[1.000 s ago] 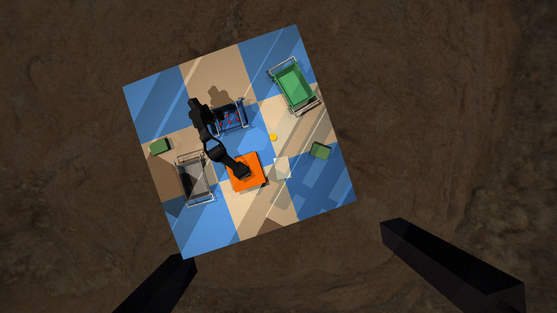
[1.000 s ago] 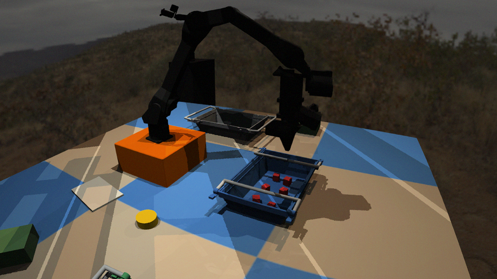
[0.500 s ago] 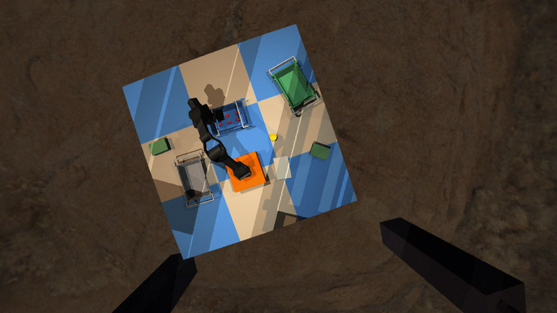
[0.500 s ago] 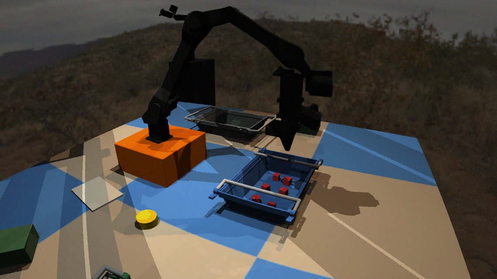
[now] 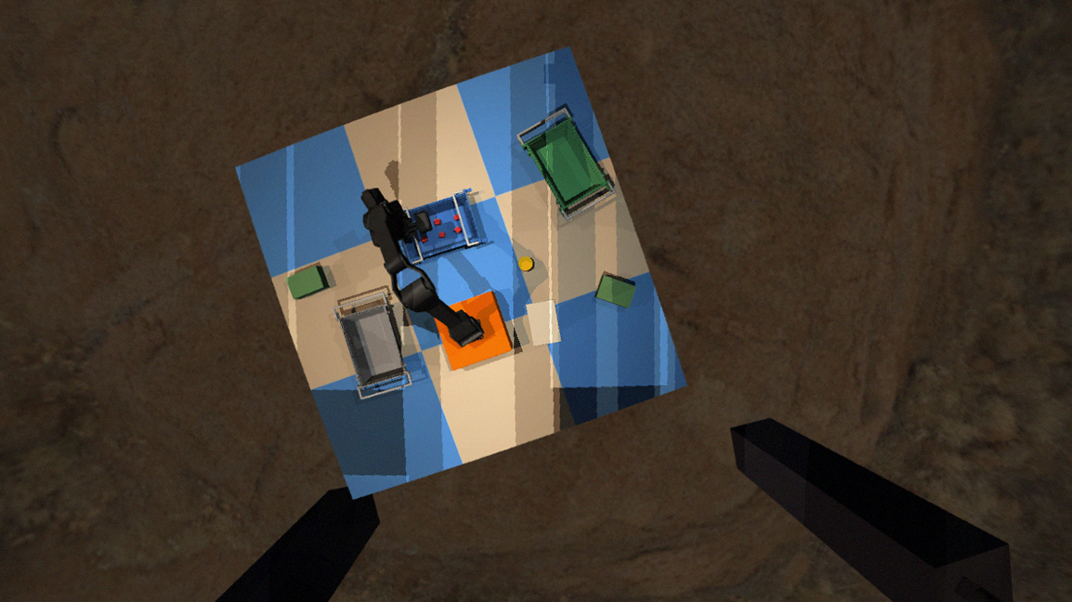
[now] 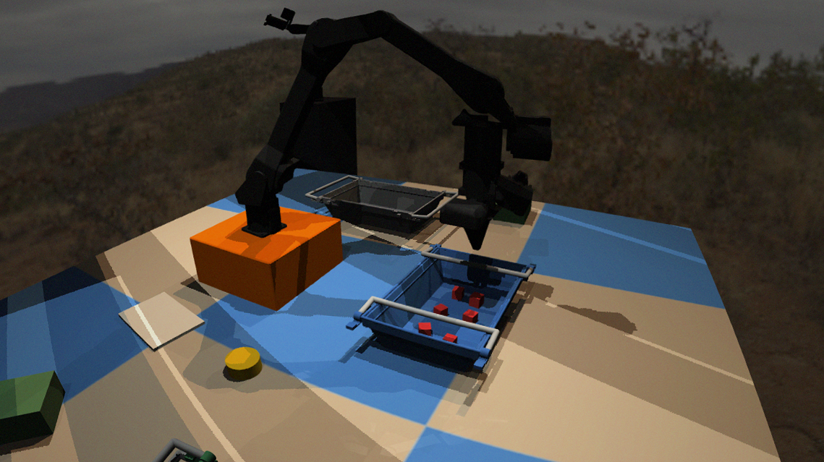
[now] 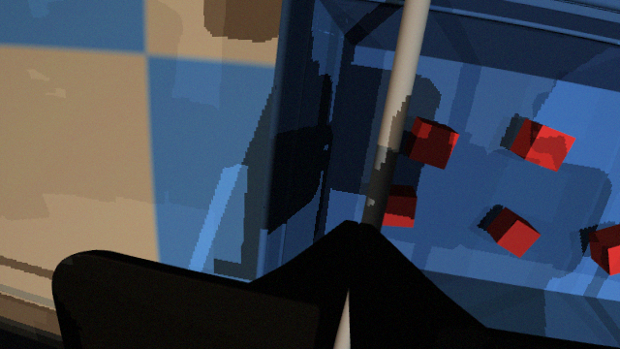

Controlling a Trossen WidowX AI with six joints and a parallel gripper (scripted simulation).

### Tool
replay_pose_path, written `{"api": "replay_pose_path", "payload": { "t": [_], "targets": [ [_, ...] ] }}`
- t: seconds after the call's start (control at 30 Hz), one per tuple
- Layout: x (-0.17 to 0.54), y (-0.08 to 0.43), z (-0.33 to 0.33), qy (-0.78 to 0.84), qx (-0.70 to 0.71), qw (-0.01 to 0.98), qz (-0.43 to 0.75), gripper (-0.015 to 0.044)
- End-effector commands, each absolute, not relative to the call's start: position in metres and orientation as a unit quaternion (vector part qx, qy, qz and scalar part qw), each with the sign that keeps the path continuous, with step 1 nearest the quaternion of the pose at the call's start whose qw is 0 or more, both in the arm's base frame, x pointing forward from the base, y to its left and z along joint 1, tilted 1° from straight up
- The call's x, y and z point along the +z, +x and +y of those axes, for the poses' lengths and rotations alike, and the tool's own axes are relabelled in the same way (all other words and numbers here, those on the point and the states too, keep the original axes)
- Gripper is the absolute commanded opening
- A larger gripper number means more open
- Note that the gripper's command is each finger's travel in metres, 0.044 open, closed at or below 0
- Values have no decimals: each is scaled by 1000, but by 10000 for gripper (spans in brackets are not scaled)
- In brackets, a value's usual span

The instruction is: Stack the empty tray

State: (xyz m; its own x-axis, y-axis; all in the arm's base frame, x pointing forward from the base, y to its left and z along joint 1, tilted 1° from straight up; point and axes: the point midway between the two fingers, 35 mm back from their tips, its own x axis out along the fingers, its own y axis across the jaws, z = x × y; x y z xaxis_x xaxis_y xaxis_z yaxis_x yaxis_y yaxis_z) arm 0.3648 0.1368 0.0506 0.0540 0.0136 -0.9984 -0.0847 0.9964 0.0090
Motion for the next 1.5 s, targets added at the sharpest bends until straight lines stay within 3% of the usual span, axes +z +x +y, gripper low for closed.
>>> {"api": "replay_pose_path", "payload": {
  "t": [0.0, 0.4, 0.7, 0.97, 1.13, 1.2, 1.47],
  "targets": [
    [51, 365, 137, -26, 34, 725, 687, 0],
    [51, 365, 137, -26, 34, 725, 687, 0],
    [63, 367, 138, -26, 34, 726, 687, 236],
    [157, 367, 138, -26, 34, 725, 687, 440],
    [200, 355, 134, -26, 34, 725, 688, 440],
    [169, 358, 148, -25, 35, 726, 687, 440],
    [134, 269, 243, -20, 38, 722, 690, 440]
  ]
}}
